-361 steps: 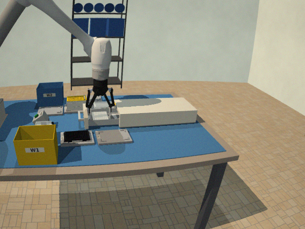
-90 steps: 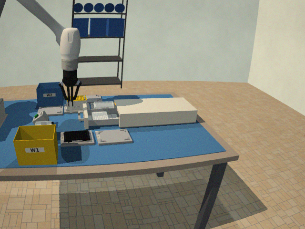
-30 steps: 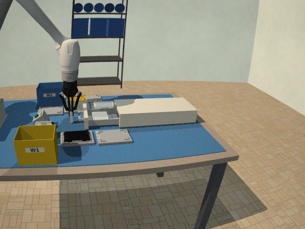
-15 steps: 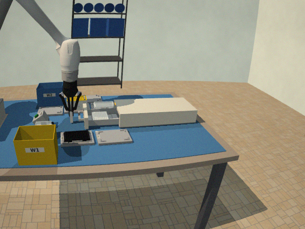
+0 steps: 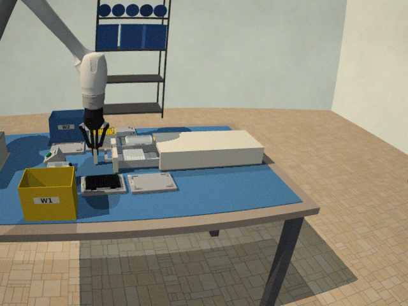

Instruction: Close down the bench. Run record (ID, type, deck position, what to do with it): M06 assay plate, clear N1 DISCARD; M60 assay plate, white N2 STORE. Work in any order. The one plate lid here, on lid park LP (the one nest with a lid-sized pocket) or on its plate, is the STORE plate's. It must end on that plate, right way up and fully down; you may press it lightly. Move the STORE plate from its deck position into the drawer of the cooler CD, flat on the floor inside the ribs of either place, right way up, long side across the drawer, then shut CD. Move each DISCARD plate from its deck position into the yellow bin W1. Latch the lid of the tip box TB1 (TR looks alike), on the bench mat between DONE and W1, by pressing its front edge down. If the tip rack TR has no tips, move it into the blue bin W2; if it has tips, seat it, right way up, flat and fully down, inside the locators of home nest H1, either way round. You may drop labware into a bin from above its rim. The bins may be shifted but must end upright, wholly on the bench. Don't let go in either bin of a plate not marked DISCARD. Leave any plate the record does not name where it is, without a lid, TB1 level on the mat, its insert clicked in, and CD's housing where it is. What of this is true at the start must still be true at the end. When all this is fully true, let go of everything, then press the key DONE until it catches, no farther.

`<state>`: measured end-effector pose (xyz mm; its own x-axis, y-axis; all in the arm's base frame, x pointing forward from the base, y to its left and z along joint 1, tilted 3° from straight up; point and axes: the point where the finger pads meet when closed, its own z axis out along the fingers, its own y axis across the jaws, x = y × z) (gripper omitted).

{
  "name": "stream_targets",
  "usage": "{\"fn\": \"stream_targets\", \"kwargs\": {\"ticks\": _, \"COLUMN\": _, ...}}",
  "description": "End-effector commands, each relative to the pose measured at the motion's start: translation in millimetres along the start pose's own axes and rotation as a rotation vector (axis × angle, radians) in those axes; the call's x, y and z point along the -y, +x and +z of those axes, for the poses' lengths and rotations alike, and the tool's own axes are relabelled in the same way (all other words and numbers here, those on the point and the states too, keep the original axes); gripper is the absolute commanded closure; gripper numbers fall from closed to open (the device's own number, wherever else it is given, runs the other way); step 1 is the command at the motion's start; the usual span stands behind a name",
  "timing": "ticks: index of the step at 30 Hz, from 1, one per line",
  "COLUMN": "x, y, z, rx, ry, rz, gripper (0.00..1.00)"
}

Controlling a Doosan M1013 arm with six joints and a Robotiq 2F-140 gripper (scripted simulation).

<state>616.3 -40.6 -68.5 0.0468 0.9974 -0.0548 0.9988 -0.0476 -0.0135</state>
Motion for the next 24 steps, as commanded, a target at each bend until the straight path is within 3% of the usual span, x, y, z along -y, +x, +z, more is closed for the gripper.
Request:
{"fn": "stream_targets", "kwargs": {"ticks": 1, "x": 0.0, "y": 0.1, "z": -0.1, "rx": 0.000, "ry": 0.000, "rz": 0.000, "gripper": 1.00}}
{"fn": "stream_targets", "kwargs": {"ticks": 24, "x": -28.0, "y": 0.1, "z": -0.1, "rx": 0.000, "ry": 0.000, "rz": 0.000, "gripper": 1.00}}
